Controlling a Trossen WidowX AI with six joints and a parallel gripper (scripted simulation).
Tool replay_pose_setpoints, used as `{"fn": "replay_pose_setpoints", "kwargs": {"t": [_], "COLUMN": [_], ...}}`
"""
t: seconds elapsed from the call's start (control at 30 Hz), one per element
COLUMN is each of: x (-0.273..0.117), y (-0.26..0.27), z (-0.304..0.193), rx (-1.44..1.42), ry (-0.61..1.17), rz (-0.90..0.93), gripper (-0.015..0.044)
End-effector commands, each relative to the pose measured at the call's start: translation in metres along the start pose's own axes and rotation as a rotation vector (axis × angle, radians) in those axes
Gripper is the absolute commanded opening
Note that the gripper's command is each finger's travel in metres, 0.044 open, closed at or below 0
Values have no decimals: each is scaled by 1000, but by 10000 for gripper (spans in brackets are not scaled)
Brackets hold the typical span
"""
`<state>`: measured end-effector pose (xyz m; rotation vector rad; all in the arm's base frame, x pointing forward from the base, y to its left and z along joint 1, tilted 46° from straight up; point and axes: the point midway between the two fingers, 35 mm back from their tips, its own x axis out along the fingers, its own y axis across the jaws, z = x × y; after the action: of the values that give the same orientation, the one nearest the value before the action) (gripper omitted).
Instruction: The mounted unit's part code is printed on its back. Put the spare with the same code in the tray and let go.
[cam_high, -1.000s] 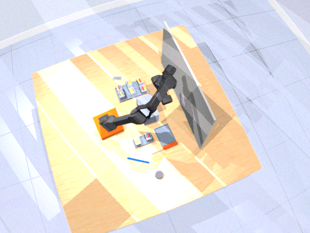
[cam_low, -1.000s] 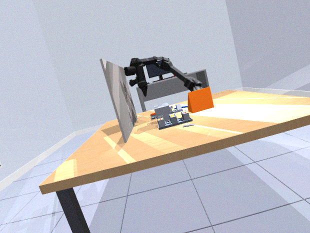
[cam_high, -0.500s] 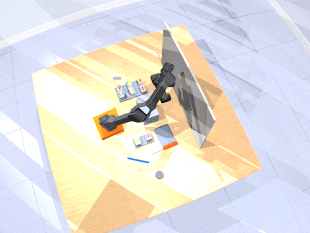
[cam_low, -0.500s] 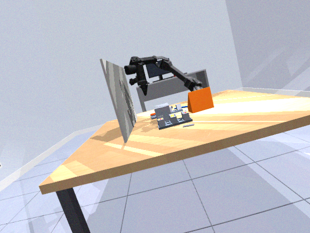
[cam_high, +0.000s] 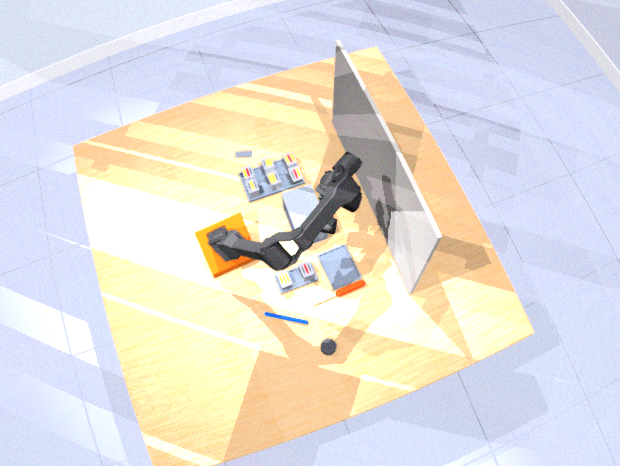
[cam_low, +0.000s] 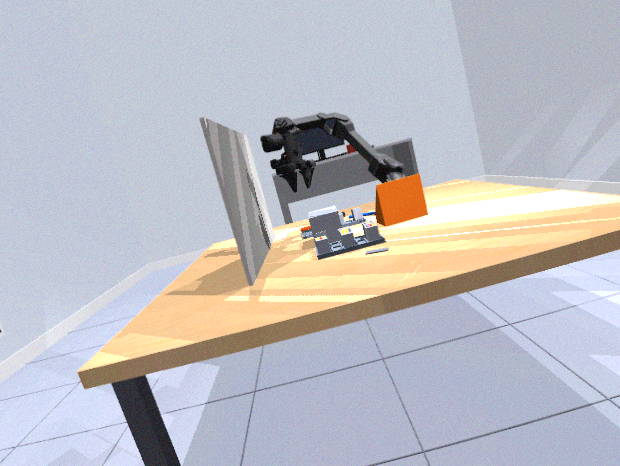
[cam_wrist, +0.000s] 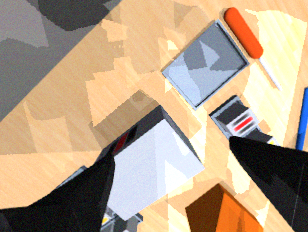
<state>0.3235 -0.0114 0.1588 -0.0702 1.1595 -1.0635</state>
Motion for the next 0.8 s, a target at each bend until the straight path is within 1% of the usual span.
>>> {"fn": "replay_pose_setpoints", "kwargs": {"t": [0.0,0.2,0.27,0.6,0.77], "x": [14,37,42,43,67], "y": [-52,-119,-132,-133,-133], "z": [-9,-37,-46,-47,-46], "rx": [351,869,979,993,993], "ry": [1,-6,-9,-10,-8], "rz": [-11,-28,-33,-33,-32], "gripper": [440,440,440,440,309]}}
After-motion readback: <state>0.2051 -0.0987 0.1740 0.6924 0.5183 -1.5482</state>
